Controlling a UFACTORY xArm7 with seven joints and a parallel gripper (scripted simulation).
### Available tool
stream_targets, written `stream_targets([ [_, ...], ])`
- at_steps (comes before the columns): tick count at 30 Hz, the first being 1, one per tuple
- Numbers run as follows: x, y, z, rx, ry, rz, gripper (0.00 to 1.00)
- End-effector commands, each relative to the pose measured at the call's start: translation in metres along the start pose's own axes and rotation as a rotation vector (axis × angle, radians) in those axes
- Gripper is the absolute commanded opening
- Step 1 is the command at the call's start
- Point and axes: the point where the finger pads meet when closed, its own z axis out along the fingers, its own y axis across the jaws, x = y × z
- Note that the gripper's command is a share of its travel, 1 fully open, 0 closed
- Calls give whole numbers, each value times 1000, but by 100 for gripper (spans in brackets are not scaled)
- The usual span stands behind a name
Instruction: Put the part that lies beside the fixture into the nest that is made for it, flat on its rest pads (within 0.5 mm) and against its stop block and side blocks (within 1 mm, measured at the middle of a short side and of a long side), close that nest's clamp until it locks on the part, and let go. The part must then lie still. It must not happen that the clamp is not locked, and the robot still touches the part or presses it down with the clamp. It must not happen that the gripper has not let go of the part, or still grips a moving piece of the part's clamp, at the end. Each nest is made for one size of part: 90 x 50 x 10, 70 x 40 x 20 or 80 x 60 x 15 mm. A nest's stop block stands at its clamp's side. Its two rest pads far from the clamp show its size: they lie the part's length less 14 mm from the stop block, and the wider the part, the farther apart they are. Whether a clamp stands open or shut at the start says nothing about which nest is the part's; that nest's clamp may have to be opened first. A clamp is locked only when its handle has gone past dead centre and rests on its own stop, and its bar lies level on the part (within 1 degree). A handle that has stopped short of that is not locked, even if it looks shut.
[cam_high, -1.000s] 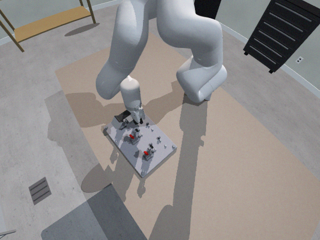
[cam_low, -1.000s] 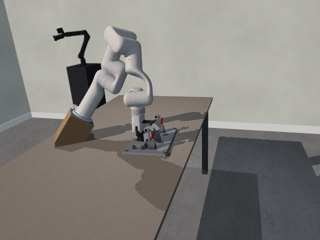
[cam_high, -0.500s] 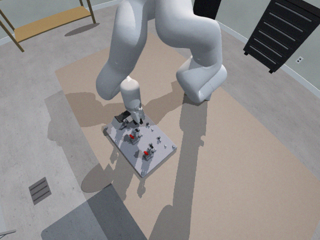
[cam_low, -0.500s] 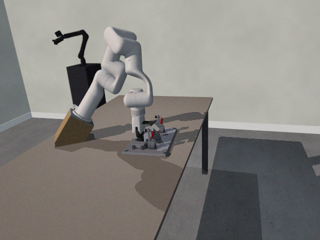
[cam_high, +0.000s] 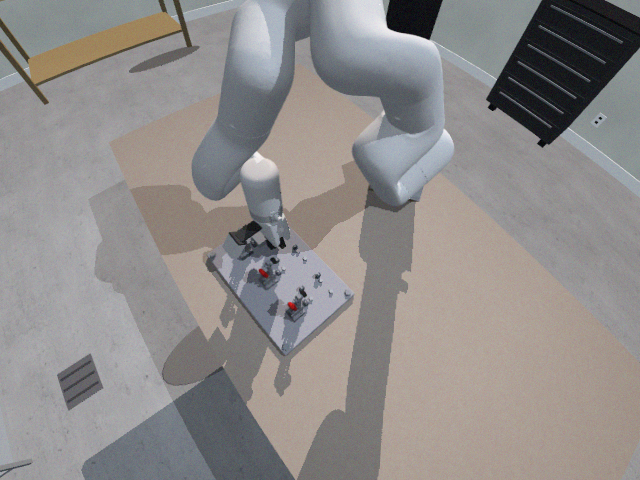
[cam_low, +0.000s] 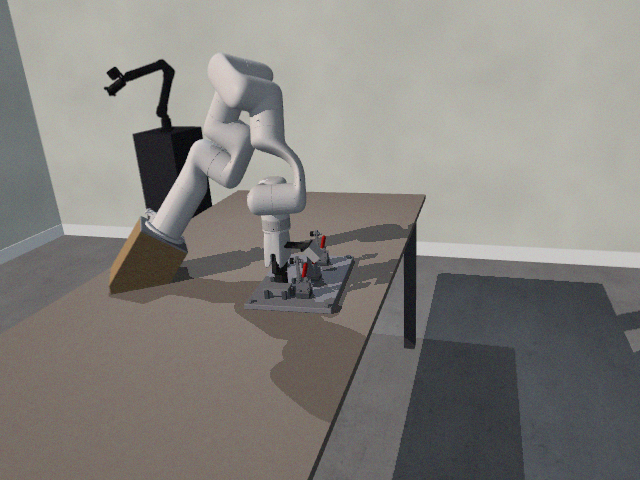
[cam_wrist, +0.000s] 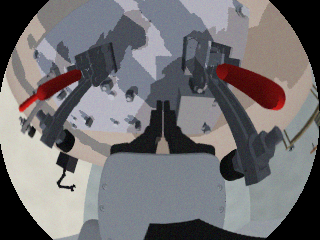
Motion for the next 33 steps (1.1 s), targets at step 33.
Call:
stream_targets([
  [33,0,-4,-1,-2,1,1,0],
])
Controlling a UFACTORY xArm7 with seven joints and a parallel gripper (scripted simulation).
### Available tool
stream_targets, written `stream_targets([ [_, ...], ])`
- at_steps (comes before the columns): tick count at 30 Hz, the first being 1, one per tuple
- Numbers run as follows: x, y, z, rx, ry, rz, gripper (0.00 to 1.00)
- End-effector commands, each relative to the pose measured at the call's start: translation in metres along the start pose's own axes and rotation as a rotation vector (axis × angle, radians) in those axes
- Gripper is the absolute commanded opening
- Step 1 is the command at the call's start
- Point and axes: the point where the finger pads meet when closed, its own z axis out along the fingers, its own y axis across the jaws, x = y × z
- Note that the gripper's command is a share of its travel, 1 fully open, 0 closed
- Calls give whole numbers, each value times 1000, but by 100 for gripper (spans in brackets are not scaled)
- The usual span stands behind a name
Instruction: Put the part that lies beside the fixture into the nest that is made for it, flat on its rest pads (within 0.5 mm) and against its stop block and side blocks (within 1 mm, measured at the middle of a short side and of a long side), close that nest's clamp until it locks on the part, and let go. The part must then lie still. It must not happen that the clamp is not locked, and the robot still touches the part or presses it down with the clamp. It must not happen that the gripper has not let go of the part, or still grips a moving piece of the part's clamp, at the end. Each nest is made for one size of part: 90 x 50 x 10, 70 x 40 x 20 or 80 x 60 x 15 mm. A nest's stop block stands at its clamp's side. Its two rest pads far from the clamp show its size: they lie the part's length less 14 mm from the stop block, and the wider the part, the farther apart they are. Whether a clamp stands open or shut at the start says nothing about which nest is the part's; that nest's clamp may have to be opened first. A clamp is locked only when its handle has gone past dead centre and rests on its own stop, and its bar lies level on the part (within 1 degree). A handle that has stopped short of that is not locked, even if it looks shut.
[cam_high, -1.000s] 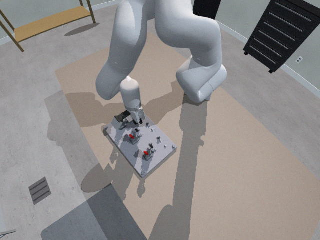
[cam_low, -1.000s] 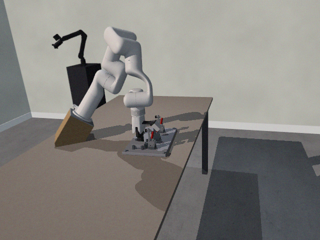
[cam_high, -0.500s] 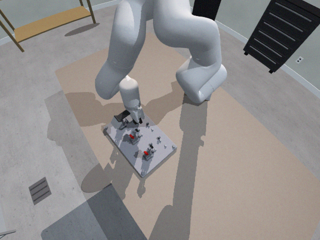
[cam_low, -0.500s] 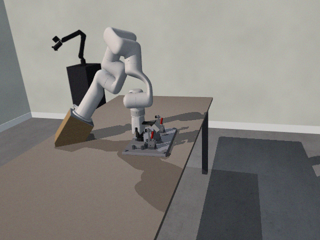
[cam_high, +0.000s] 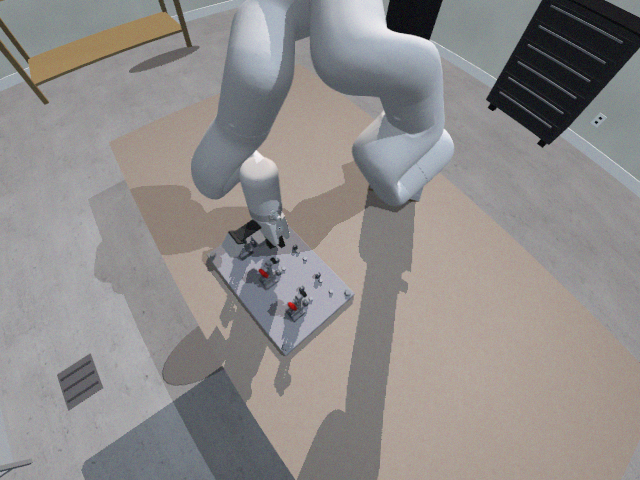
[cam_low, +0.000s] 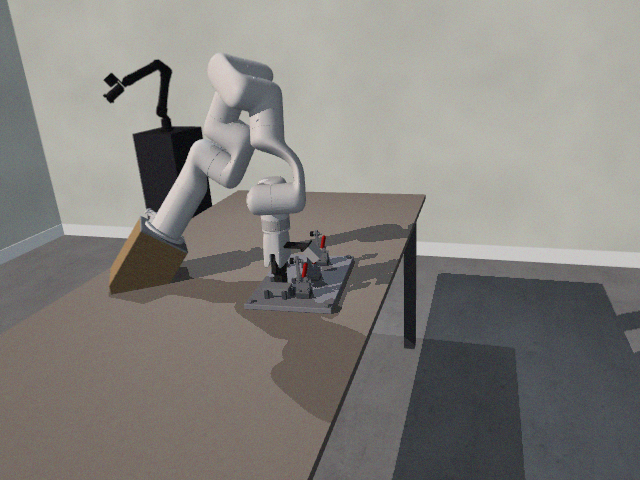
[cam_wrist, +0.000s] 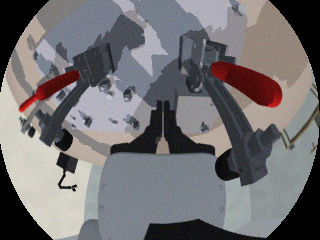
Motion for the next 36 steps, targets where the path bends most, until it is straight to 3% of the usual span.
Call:
stream_targets([
  [1,1,-10,0,2,1,-3,0],
  [12,1,-14,-3,2,1,-3,0],
  [21,1,-14,-35,2,1,-3,0],
  [36,1,-14,-40,2,1,-3,0],
])
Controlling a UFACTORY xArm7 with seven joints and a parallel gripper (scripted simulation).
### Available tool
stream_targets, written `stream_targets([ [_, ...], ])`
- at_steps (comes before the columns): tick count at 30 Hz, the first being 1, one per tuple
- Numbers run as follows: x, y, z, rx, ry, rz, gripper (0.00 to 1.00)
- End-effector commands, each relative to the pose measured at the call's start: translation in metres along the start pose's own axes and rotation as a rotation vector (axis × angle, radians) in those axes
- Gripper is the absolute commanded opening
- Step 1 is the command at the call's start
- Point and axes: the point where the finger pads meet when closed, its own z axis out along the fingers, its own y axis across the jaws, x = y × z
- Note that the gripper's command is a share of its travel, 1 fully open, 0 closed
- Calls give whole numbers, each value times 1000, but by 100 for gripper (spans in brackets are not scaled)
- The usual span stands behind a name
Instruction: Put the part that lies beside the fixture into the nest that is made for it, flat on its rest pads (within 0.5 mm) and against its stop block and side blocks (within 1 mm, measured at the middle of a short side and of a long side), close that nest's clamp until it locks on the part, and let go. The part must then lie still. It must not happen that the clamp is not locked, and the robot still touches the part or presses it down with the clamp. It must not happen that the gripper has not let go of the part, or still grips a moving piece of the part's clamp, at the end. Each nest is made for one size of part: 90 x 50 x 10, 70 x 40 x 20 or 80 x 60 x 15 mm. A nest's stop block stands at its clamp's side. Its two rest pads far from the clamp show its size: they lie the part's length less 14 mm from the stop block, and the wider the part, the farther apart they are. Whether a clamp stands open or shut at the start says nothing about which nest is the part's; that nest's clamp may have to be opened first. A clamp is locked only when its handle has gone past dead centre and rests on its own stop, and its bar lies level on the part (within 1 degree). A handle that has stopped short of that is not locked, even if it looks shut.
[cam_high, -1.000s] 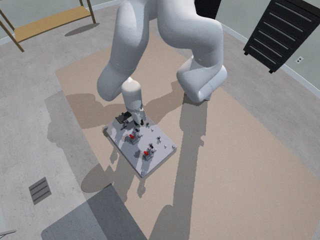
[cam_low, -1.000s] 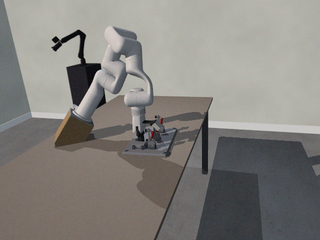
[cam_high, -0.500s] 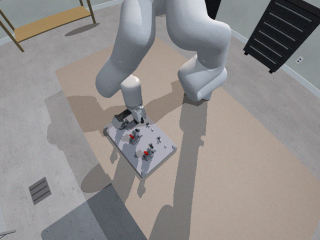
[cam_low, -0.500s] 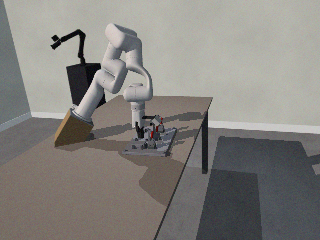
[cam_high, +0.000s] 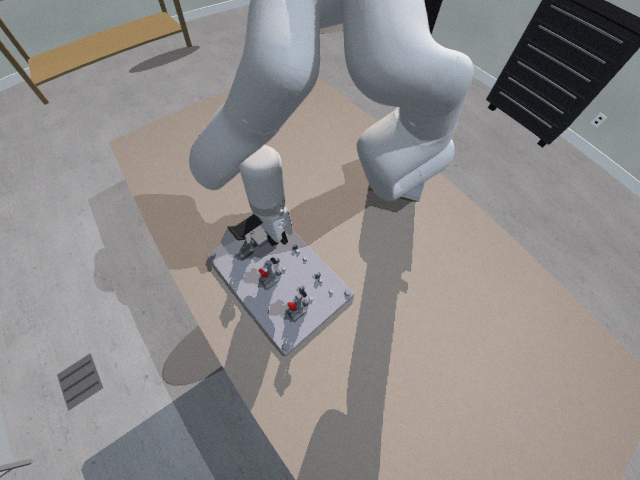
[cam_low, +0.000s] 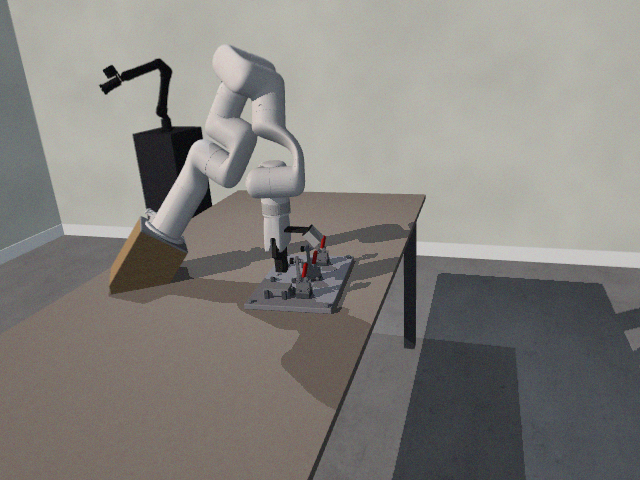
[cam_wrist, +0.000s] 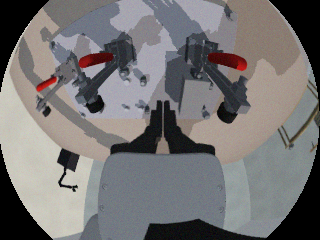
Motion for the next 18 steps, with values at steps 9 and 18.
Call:
stream_targets([
  [9,0,1,-3,-2,1,1,47],
  [18,0,1,-64,-2,1,1,47],
])
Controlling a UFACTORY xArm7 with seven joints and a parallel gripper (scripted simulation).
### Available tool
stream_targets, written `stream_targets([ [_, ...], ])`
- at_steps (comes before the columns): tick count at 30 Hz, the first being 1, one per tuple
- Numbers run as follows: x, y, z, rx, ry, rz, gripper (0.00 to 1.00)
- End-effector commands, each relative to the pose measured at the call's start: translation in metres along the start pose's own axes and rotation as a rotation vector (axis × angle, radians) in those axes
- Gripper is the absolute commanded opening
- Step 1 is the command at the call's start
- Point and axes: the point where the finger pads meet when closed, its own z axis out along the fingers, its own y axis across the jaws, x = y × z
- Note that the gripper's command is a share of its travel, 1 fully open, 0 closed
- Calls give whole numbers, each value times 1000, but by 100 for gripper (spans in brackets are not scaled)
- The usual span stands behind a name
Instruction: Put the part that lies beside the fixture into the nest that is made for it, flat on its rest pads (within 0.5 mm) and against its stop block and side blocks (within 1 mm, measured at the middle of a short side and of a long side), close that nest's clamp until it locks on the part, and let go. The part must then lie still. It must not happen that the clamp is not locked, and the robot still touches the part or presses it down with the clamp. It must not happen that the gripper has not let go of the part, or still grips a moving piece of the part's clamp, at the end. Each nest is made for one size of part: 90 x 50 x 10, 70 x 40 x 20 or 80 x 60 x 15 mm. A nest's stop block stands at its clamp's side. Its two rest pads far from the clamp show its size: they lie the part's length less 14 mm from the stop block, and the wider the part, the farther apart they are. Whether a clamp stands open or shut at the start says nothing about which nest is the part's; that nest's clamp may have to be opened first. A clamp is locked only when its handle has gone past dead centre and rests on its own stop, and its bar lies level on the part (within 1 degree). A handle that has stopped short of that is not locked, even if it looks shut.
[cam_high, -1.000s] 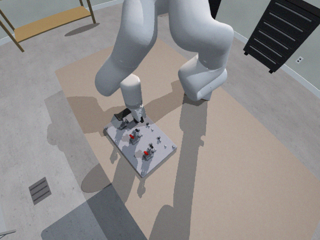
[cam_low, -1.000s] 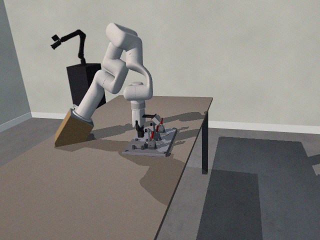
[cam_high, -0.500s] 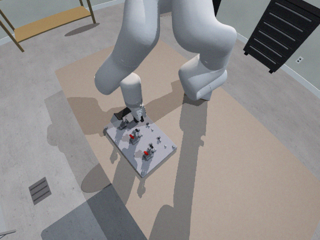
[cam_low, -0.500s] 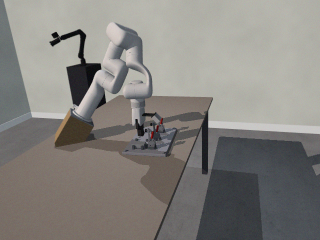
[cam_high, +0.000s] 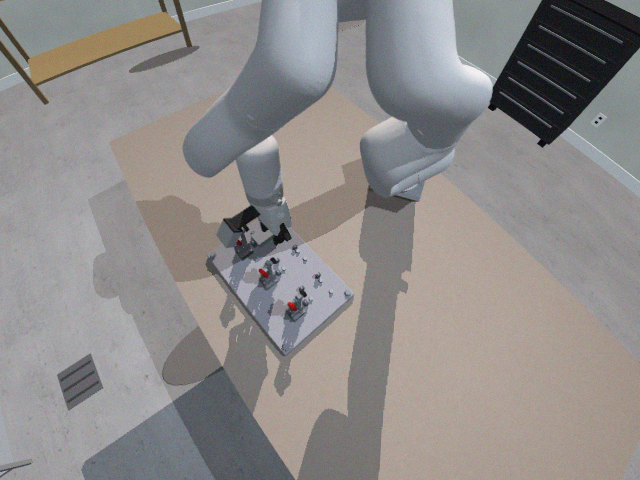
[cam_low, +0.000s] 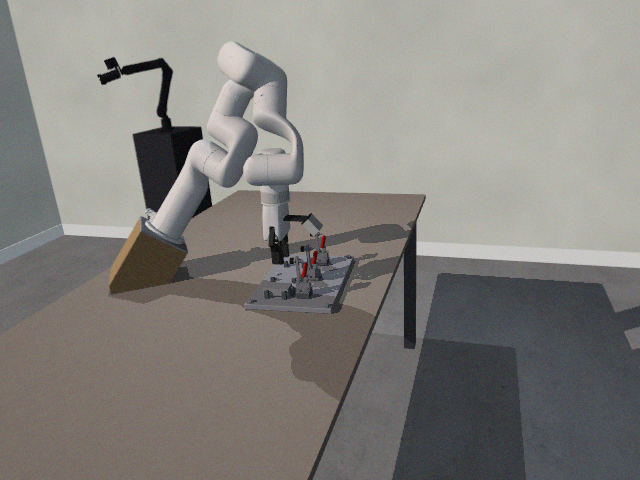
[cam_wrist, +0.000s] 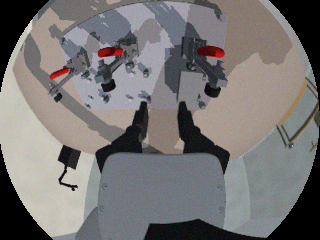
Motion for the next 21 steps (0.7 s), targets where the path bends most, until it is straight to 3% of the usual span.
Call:
stream_targets([
  [1,0,0,-42,-7,7,0,47],
  [3,0,0,-42,-7,7,0,47],
  [10,0,0,-96,-7,7,0,47],
  [21,2,1,-101,-7,7,0,47],
])
